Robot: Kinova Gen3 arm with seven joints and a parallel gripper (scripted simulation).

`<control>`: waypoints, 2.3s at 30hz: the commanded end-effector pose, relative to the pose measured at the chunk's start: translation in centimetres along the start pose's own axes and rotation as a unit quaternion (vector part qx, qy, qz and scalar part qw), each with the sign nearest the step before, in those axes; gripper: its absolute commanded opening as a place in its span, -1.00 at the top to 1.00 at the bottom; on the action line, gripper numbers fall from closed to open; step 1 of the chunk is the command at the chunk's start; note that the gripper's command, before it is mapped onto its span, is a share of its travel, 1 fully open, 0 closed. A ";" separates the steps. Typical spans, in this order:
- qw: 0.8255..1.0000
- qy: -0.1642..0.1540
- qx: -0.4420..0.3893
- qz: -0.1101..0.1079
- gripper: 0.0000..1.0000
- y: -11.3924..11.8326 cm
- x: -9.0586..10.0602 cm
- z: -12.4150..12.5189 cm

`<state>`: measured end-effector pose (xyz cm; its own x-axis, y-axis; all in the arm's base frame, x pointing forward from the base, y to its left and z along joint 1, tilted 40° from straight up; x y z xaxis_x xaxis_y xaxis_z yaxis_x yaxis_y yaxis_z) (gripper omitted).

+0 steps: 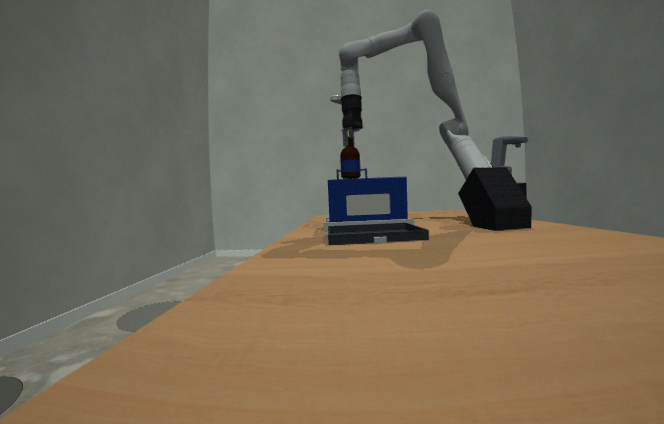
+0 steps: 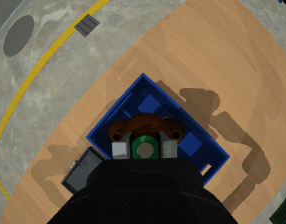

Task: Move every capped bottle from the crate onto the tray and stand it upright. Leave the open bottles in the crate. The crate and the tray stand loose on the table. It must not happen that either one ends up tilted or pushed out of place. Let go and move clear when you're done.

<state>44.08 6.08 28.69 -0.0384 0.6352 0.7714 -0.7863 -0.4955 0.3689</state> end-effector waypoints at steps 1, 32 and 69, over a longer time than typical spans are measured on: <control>1.000 0.002 0.005 0.002 1.00 -0.1 0.3 -1.1; 1.000 0.001 0.005 0.002 1.00 0.5 0.2 -8.0; 1.000 0.001 0.006 0.002 1.00 -0.1 0.2 -15.7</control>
<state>34.38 15.23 20.86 -0.0392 0.6315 0.7744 -0.7820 -0.5018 0.3696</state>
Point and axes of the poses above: the point where the finger pads meet when closed, its own x axis back along the fingers, its own y axis across the jaws, z = x × y, the point moved 7 cm from there along x, back along the fingers, and after that the axes turned 4 degrees about -x, right-handed, at the moved point
